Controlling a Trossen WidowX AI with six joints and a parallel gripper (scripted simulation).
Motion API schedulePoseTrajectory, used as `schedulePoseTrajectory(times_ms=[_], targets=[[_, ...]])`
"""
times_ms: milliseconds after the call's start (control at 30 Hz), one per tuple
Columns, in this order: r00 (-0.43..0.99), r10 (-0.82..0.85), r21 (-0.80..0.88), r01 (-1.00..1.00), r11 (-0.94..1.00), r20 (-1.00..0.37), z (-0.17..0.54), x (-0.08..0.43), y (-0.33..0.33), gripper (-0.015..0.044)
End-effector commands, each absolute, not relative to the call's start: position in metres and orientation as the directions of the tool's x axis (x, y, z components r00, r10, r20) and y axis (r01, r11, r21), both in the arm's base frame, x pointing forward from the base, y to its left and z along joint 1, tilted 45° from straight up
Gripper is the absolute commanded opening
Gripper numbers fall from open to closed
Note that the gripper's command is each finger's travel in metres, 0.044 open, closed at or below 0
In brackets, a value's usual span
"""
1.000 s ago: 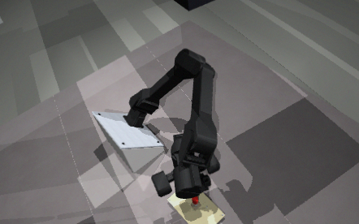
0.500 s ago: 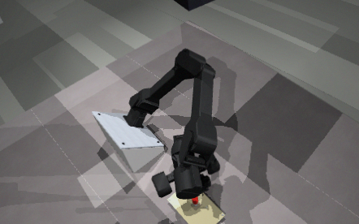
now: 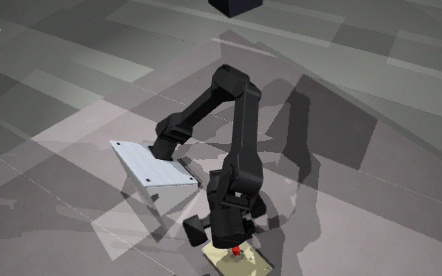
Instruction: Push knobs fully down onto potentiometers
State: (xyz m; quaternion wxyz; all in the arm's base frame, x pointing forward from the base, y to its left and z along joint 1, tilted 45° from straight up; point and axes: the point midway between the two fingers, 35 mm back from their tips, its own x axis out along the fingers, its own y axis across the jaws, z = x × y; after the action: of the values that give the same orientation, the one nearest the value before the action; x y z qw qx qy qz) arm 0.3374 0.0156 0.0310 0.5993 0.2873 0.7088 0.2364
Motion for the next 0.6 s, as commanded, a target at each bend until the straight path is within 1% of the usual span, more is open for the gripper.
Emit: schedulePoseTrajectory(times_ms=[0,567], targets=[[-0.113,0.693,0.682,0.128,0.72,-0.712,0.0311,0.3379,0.0164,0.0],[-0.113,0.694,0.682,0.128,0.72,-0.711,0.0258,0.337,0.0217,0.0]])
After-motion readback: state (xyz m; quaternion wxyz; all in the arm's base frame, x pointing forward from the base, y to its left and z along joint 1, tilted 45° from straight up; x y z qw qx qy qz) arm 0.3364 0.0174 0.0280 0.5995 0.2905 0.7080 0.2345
